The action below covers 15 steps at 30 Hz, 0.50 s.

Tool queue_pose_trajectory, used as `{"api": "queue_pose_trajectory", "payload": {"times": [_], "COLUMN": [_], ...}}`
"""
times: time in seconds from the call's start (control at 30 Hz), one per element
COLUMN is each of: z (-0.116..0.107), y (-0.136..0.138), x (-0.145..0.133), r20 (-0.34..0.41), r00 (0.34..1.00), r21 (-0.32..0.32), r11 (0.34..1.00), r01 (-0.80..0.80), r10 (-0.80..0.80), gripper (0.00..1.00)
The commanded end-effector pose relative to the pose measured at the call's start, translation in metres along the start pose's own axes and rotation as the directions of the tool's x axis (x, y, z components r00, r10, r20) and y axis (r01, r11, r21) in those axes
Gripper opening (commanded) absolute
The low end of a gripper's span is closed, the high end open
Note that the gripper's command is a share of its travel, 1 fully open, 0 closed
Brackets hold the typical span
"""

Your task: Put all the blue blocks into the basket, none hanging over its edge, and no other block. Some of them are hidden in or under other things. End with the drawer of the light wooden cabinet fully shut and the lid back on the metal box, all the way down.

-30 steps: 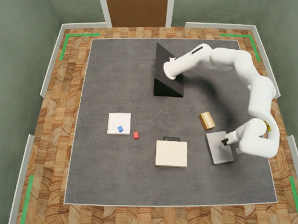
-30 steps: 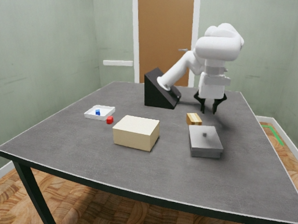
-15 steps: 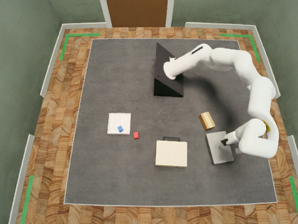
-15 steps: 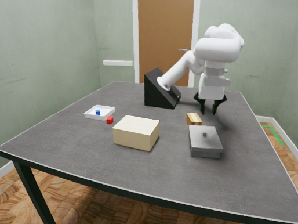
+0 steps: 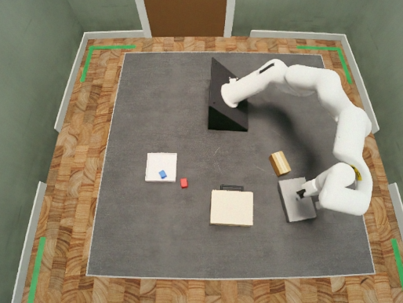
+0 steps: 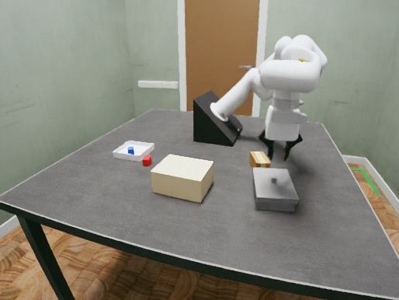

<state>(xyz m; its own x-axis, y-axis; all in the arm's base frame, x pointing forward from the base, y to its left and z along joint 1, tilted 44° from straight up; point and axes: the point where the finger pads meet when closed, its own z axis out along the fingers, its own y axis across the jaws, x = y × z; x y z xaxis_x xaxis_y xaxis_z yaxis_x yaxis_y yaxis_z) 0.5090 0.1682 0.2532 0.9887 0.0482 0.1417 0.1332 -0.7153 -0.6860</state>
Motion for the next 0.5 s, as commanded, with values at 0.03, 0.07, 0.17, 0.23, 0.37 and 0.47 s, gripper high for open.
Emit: {"api": "queue_pose_trajectory", "payload": {"times": [0.03,0.07,0.17,0.23,0.37,0.47], "z": [0.013,0.016,0.024,0.029,0.034,0.041], "y": [0.0,0.0,0.0,0.0,0.0,0.0], "x": [0.001,0.001,0.001,0.001,0.001,0.001], "r20": [-0.003,-0.003,-0.003,-0.003,-0.003,-0.003], "r00": [1.0,1.0,1.0,1.0,1.0,1.0], "r21": [0.0,0.0,0.0,0.0,0.0,0.0], "r11": [1.0,1.0,1.0,1.0,1.0,1.0], "r01": [0.001,0.001,0.001,0.001,0.001,0.001], "r10": [-0.001,-0.001,-0.001,-0.001,-0.001,-0.001], "gripper": [0.44,0.44,0.44,0.44,0.44,0.44]}}
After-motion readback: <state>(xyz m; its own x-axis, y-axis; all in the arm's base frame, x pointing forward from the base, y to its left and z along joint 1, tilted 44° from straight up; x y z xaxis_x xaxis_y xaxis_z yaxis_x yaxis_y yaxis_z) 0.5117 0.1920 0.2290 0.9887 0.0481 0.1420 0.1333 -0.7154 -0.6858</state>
